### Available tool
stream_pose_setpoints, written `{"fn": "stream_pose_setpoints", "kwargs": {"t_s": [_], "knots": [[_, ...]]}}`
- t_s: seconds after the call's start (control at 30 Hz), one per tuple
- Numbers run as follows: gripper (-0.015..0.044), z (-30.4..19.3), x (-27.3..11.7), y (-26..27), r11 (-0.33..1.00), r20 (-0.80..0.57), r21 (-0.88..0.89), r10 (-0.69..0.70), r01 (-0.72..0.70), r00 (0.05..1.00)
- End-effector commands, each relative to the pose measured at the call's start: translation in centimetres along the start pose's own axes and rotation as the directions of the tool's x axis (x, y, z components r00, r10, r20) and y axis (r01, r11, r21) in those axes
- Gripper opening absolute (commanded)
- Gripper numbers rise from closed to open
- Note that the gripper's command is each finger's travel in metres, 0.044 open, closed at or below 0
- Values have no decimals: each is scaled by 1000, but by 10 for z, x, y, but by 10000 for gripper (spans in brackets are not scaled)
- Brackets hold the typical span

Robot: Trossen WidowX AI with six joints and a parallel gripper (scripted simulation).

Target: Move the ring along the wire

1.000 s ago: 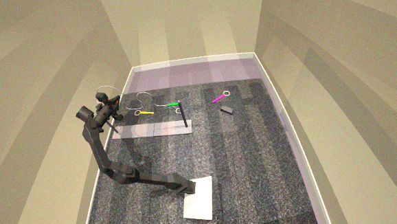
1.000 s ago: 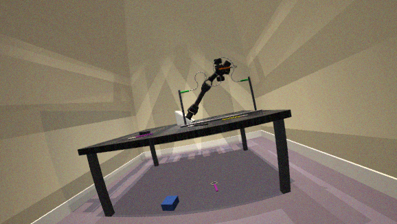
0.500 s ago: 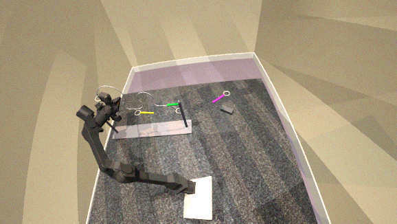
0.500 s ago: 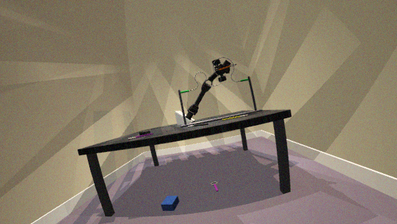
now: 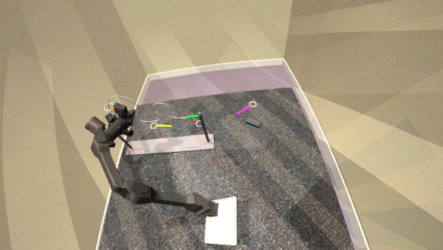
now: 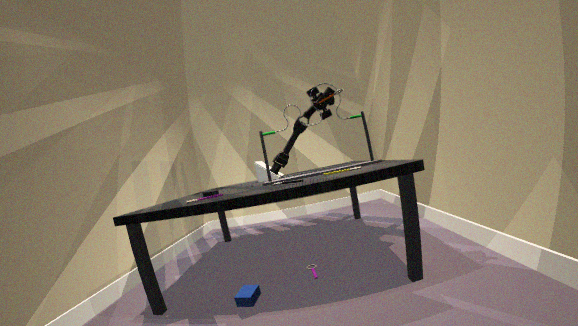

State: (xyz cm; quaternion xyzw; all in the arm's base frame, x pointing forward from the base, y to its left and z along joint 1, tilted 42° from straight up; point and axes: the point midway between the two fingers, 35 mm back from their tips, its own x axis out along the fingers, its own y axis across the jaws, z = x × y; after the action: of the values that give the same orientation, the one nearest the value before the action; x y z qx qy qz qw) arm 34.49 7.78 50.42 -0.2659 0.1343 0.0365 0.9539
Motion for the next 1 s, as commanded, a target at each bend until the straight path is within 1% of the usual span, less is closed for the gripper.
{"fn": "stream_pose_setpoints", "kwargs": {"t_s": [0.0, 0.47, 0.97], "knots": [[-150, 1, -1, 1, 999, 9, 43, 16, -16, 1000], [-150, 2, 0, 8, 975, 36, 203, 81, -87, 996], [-150, 5, 0, 16, 917, 76, 366, 140, -158, 987]]}}
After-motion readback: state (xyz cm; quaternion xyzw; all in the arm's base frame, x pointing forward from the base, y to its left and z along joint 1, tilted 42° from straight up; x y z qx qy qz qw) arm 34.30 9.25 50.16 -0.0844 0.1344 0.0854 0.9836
